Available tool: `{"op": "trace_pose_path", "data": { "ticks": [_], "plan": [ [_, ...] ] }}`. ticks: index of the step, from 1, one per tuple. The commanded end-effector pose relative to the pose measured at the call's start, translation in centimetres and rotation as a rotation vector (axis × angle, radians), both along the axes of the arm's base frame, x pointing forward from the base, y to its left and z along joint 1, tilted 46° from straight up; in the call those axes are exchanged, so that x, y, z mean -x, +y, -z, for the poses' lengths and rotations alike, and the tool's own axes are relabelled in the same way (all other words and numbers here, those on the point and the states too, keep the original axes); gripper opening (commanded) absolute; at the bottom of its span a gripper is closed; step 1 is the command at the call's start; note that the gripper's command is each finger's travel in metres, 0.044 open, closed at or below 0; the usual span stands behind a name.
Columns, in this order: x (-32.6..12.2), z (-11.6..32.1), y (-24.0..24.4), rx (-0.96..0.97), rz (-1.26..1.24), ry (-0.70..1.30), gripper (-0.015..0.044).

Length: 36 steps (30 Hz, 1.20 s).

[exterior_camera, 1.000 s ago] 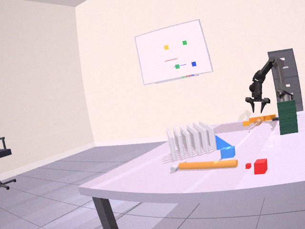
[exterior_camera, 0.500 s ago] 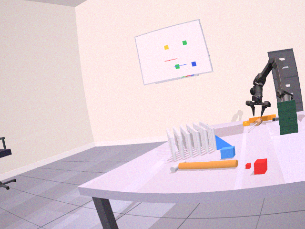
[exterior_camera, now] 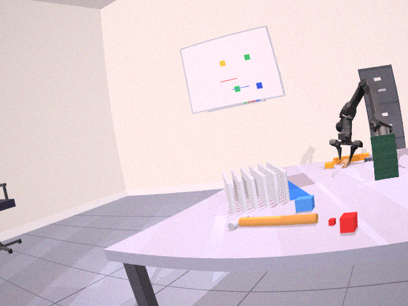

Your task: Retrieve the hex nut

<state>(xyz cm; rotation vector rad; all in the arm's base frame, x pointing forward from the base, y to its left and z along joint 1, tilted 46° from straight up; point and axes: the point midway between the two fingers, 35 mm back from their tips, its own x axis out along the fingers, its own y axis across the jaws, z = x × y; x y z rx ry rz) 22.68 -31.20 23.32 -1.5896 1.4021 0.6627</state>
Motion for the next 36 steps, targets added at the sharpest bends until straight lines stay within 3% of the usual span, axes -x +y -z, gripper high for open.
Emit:
{"op": "trace_pose_path", "data": {
  "ticks": [1, 9, 12, 20, 26, 36],
  "plan": [
    [0.0, 0.8, -0.4, -0.009, -0.004, 0.006, 0.0280],
    [0.1, 1.6, -1.2, -0.008, -0.007, 0.006, 0.0280],
    [0.1, 1.6, -1.2, -0.008, -0.007, 0.006, 0.0201],
    [0.1, 1.6, -1.2, -0.008, -0.007, 0.006, 0.0148],
    [-0.7, -1.0, 1.2, -0.013, -0.005, 0.006, 0.0000],
    [-0.8, -6.3, 6.9, -0.018, -0.003, 0.005, 0.0000]
  ]
}}
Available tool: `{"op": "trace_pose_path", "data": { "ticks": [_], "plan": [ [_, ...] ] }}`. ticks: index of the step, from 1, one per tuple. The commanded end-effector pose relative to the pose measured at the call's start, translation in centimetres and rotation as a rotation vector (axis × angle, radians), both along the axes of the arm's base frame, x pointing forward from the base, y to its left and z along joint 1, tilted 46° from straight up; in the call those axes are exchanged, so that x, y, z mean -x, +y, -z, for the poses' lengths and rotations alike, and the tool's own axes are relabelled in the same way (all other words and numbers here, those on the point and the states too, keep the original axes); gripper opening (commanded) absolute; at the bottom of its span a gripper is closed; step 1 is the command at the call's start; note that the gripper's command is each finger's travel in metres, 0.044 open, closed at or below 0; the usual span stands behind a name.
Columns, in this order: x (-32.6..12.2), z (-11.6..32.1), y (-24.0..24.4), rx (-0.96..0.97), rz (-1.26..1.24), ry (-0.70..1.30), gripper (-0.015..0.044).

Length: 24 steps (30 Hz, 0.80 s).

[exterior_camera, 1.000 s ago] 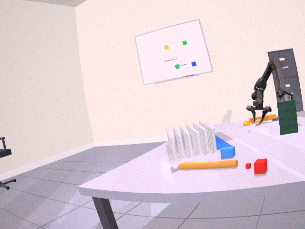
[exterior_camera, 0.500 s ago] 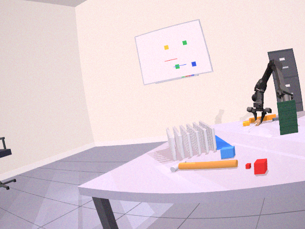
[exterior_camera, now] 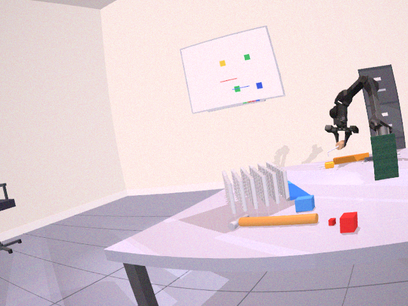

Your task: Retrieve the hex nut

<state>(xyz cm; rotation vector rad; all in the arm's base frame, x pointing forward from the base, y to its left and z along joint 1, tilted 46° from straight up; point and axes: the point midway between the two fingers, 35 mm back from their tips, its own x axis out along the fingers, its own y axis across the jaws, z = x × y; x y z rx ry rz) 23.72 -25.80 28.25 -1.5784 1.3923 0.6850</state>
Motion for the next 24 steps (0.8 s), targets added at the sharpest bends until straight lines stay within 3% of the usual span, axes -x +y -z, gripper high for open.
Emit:
{"op": "trace_pose_path", "data": {
  "ticks": [1, 10, 24],
  "plan": [
    [0.3, -1.9, 2.1, 0.002, 0.004, -0.003, 0.0000],
    [1.4, -5.0, 5.8, 0.004, 0.004, -0.005, 0.0000],
    [-2.0, -0.7, 9.4, -0.018, 0.162, -0.069, 0.0000]
  ]
}}
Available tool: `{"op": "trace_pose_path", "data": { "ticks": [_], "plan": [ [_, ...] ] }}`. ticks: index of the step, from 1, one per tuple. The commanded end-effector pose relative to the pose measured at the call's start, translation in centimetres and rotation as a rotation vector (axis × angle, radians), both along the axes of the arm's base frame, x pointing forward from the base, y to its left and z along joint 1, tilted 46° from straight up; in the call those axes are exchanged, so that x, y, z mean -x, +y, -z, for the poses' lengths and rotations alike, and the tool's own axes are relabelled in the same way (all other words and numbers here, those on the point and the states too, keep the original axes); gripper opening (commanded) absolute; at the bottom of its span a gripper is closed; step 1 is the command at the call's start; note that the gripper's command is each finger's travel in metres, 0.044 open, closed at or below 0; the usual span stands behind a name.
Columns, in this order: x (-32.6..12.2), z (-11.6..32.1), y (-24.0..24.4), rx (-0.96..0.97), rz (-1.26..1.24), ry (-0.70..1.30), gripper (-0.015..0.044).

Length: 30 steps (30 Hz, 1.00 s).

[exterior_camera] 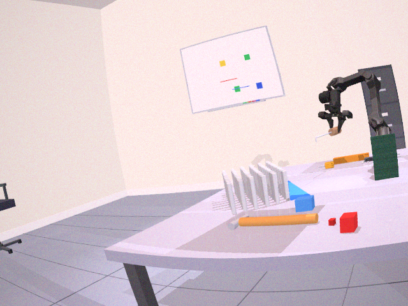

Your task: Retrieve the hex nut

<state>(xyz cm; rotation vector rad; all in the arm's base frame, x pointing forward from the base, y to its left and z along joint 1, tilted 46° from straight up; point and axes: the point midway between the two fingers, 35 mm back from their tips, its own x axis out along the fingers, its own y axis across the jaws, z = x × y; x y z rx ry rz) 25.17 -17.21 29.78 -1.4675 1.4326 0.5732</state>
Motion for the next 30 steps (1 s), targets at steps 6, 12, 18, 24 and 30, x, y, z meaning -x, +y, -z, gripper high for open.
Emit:
{"op": "trace_pose_path", "data": {
  "ticks": [6, 12, 18, 24, 30],
  "plan": [
    [-1.8, 3.0, 2.9, 0.000, 0.106, -0.057, 0.0000],
    [-2.7, 5.2, 5.1, 0.006, 0.177, -0.105, 0.0000],
    [-3.3, 7.3, 7.4, 0.014, 0.243, -0.161, 0.0000],
    [-3.5, 9.4, 9.7, 0.023, 0.303, -0.228, 0.0000],
    [-3.3, 11.5, 11.9, 0.030, 0.357, -0.304, 0.0000]
  ]
}}
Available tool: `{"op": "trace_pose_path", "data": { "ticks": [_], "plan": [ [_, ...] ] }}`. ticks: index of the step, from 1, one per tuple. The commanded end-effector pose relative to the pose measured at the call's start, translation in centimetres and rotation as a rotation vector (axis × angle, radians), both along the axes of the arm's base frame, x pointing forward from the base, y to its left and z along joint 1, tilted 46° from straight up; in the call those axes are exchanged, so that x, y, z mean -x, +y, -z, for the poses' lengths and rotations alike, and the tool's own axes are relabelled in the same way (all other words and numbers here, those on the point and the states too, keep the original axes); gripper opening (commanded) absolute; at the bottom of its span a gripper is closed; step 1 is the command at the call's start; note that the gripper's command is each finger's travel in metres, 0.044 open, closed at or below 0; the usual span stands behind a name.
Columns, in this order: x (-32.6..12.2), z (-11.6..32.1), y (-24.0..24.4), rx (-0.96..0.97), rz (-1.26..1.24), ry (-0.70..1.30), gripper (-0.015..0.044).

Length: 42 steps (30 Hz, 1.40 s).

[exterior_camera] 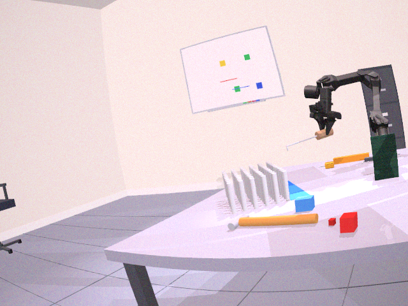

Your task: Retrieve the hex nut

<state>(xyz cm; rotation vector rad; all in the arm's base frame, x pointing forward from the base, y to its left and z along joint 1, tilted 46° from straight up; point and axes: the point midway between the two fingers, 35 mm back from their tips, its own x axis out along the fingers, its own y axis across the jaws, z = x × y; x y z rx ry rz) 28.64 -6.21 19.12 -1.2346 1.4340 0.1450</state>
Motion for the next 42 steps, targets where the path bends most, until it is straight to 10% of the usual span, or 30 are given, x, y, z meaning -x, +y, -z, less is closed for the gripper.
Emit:
{"op": "trace_pose_path", "data": {
  "ticks": [1, 21, 42],
  "plan": [
    [0.2, 1.1, 1.3, 0.008, 0.031, -0.051, 0.0000],
    [2.0, 5.8, 5.9, 0.017, 0.130, -0.278, 0.0000],
    [0.6, 13.5, -1.1, -0.006, 0.141, -0.268, 0.0000]
  ]
}}
